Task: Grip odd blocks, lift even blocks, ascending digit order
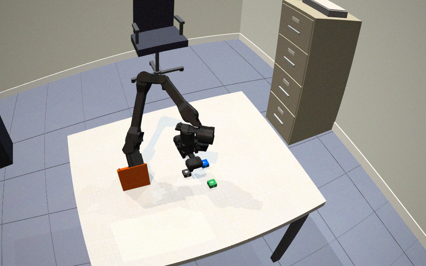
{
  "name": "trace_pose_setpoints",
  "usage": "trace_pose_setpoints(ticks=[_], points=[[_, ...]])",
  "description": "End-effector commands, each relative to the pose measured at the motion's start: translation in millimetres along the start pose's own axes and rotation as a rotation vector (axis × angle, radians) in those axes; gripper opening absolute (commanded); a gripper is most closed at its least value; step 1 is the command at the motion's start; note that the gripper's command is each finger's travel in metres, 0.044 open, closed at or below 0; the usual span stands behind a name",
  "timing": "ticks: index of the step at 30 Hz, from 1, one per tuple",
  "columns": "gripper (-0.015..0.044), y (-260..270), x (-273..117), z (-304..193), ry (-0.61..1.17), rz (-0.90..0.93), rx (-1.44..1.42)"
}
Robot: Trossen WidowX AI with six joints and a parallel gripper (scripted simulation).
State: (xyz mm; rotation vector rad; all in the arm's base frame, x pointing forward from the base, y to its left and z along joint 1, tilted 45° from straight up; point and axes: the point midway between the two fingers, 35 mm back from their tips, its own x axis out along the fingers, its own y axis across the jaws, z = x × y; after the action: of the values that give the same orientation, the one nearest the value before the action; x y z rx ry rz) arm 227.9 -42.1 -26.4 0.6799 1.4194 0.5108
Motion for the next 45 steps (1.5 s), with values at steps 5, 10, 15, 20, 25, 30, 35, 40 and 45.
trace_pose_setpoints(ticks=[5,10,15,20,25,30,35,40,45], points=[[0.04,0.9,17.9,-3.8,-0.004,0.008,0.011],[0.04,0.8,25.7,-3.4,-0.004,0.008,0.011],[0.04,0.8,33.7,-3.3,-0.004,0.008,0.011],[0.04,1.0,41.6,-3.4,-0.004,0.008,0.011],[0.04,1.4,49.4,-3.7,-0.004,0.009,0.011],[0.0374,1.7,53.2,-4.0,-0.004,0.01,0.011],[0.0242,1.7,53.2,-4.0,-0.004,0.01,0.011],[0.012,1.7,53.2,-4.0,-0.004,0.01,0.011],[0.012,1.7,53.2,-4.0,-0.004,0.01,0.011]])
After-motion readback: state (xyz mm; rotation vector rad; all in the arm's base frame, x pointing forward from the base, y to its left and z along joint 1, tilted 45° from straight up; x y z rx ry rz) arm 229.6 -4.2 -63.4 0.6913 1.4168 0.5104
